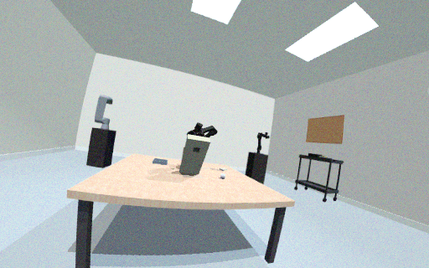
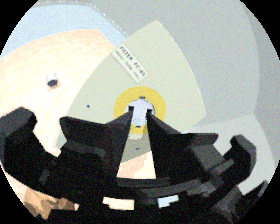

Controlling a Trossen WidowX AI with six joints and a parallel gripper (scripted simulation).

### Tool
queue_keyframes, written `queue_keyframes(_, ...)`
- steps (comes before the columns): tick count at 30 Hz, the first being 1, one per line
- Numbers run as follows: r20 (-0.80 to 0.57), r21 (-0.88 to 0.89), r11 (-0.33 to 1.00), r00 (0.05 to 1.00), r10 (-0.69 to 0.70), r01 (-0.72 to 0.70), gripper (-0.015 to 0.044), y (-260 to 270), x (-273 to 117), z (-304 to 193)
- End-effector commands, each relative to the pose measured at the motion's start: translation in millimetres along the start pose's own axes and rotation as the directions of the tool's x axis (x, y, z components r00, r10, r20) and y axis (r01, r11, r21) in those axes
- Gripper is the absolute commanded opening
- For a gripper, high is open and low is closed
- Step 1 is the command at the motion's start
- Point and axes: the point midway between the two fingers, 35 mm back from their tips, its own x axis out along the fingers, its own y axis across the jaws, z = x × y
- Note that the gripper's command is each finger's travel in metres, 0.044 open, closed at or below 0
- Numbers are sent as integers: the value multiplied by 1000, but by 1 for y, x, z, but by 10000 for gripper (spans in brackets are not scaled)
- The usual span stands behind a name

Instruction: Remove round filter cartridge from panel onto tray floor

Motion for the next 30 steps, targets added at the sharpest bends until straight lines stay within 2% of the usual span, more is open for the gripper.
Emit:
queue_keyframes(1, -6, 9, 1000, 1000, -1, 1, 107, -1, 1, -4)
queue_keyframes(30, -5, 9, 1000, 1000, -1, 1, 107, -1, 4, -2)
